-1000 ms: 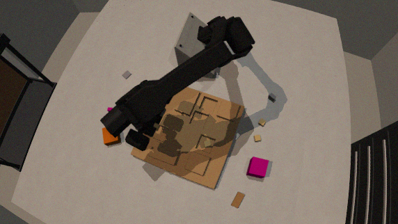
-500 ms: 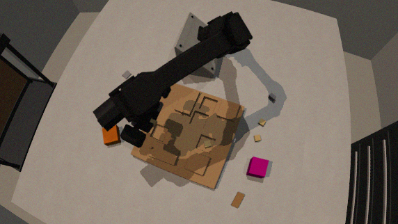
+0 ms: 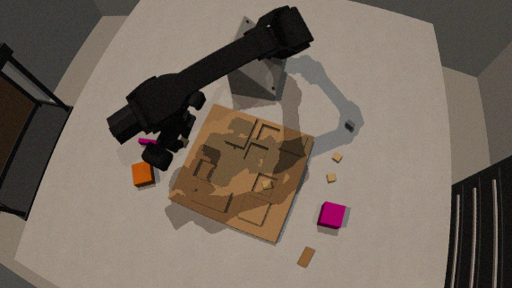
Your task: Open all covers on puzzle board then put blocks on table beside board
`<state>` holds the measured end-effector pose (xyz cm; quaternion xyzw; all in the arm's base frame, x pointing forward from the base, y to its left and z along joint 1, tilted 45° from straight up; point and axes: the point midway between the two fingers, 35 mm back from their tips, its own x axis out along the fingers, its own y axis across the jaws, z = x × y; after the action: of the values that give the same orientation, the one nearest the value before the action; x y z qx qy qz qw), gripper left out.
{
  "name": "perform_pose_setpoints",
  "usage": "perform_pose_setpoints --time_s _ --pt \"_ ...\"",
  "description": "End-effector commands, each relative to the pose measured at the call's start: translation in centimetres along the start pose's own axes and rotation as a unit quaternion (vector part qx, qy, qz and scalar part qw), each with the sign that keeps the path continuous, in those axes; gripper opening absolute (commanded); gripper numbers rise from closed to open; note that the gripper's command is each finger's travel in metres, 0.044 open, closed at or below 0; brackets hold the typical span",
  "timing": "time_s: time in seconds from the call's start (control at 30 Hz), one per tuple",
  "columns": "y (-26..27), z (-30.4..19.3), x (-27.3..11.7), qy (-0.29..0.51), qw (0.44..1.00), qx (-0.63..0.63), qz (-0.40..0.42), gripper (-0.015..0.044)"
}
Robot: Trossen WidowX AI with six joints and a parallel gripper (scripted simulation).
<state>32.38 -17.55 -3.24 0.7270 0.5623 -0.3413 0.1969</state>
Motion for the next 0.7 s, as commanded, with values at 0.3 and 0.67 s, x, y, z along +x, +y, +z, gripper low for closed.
perform_pose_setpoints --time_s 0.3,0.67 --pt "-3.0 4.7 0.0 -0.003 1.000 0.001 -0.002 0.0080" --pt "-5.9 8.0 0.2 -0.001 1.000 0.000 -0.004 0.0080"
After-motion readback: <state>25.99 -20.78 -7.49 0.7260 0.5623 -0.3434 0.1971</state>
